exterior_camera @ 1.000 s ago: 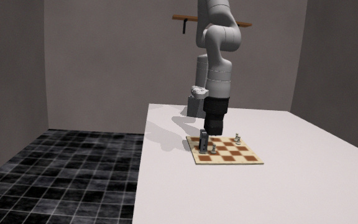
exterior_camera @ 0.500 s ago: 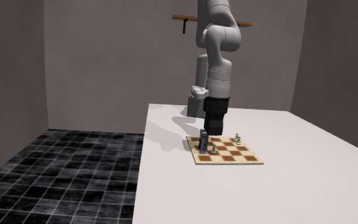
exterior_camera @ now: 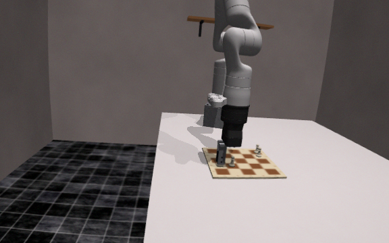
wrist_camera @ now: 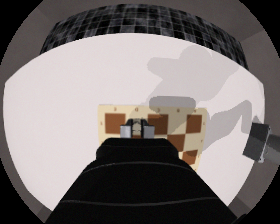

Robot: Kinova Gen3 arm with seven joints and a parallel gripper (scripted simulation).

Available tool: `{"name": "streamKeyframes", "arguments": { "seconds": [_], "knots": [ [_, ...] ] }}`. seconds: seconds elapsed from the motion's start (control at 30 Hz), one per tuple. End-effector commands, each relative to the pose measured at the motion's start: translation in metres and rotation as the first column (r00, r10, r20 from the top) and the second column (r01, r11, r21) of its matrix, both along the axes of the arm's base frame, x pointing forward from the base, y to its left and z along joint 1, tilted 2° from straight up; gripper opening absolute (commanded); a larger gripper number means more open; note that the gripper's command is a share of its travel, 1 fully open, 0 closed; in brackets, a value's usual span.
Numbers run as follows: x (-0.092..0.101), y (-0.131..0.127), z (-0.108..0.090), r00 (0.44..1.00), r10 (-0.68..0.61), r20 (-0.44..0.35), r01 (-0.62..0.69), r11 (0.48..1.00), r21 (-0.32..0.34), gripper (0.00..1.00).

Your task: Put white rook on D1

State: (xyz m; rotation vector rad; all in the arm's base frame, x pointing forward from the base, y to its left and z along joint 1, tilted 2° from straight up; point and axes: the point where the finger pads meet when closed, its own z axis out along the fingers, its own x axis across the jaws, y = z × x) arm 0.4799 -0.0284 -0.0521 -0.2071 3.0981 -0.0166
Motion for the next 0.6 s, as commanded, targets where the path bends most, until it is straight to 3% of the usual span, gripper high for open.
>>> {"name": "streamKeyframes", "arguments": {
  "seconds": [0.0,0.03,0.1,0.13,0.2,0.23,0.37,0.4,0.57],
  "knots": [
    [0.0007,0.0,0.0009,1.0,0.0,0.002,0.0,1.0,0.0,0.15],
    [0.0007,0.0,0.0009,1.0,0.0,0.002,0.0,1.0,0.0,0.29],
    [0.0007,0.0,0.0009,1.0,0.0,0.002,0.0,1.0,0.0,0.29],
    [0.0007,0.0,0.0009,1.0,0.0,0.002,0.0,1.0,0.0,0.44],
    [0.0007,0.0,0.0009,1.0,0.0,0.002,0.0,1.0,0.0,0.44],
    [0.0007,0.0,0.0009,1.0,0.0,0.002,0.0,1.0,0.0,0.58],
    [0.0007,0.0,0.0009,1.0,0.0,0.002,0.0,1.0,0.0,0.58],
    [0.0007,0.0,0.0009,1.0,0.0,0.002,0.0,1.0,0.0,0.73],
    [0.0007,0.0,0.0009,1.0,0.0,0.002,0.0,1.0,0.0,0.73]
  ]
}}
